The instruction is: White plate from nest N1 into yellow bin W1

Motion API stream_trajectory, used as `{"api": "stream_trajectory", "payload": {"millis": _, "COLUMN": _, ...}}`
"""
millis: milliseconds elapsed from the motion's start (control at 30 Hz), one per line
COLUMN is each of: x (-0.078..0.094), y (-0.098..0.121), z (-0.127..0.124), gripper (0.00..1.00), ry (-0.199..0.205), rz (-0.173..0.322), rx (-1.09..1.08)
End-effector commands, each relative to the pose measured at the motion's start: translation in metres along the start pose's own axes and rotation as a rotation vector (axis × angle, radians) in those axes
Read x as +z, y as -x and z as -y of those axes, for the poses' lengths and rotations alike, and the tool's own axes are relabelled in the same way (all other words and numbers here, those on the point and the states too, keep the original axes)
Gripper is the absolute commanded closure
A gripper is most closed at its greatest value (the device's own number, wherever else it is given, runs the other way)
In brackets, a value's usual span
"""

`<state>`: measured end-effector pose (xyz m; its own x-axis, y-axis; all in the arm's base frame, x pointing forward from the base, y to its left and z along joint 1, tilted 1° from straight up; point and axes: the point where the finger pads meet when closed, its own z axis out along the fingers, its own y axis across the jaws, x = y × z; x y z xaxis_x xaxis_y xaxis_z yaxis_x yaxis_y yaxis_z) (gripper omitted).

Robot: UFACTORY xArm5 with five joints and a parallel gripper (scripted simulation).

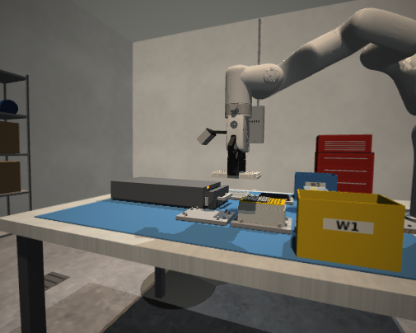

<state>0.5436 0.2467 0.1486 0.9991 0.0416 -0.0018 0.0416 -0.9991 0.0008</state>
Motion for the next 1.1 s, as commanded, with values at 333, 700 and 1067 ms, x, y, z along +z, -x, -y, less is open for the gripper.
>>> {"api": "stream_trajectory", "payload": {"millis": 333, "x": -0.003, "y": 0.029, "z": 0.011, "gripper": 1.00, "ry": -0.003, "rz": -0.006, "rx": 0.000}}
{"api": "stream_trajectory", "payload": {"millis": 700, "x": -0.003, "y": 0.051, "z": 0.020, "gripper": 1.00, "ry": -0.003, "rz": -0.007, "rx": 0.000}}
{"api": "stream_trajectory", "payload": {"millis": 1067, "x": -0.003, "y": 0.079, "z": 0.030, "gripper": 1.00, "ry": -0.004, "rz": -0.007, "rx": 0.000}}
